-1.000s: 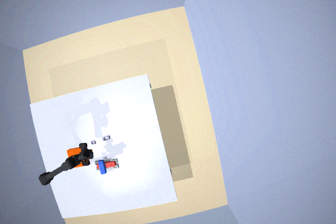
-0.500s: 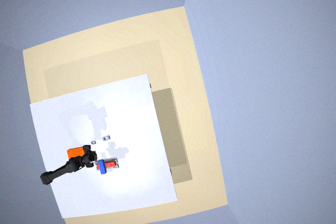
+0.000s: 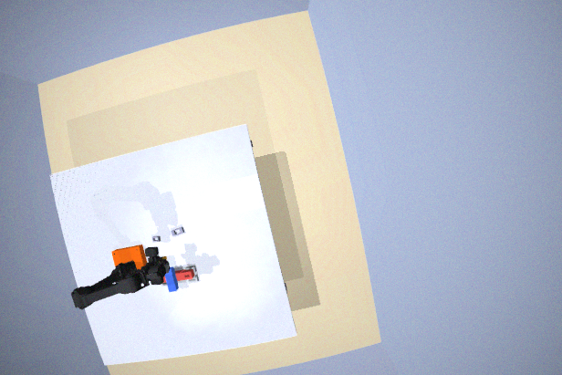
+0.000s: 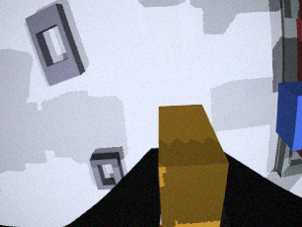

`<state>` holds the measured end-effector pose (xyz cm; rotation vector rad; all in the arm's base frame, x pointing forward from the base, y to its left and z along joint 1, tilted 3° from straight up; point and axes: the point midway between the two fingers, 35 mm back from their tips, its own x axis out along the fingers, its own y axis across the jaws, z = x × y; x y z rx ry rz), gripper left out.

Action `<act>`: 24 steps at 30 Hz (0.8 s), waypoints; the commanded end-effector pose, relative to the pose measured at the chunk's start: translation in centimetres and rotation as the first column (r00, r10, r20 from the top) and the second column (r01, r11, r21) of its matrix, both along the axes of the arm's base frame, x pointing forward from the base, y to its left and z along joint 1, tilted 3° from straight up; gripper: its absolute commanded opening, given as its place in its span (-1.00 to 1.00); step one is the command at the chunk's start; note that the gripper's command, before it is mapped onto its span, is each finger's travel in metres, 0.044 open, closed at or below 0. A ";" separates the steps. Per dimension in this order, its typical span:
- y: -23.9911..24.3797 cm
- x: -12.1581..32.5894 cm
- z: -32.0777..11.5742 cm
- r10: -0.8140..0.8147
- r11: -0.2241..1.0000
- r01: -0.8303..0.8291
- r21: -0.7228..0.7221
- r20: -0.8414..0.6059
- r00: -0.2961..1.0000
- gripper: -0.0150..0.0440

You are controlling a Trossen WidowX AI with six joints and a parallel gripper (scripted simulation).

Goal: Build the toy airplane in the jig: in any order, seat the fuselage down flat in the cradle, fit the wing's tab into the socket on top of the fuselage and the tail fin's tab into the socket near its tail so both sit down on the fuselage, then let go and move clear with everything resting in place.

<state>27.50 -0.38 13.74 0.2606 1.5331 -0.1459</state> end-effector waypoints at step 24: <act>-7.4 2.9 -1.9 0.036 0.999 -0.036 -0.017 -0.002 0.999 -0.49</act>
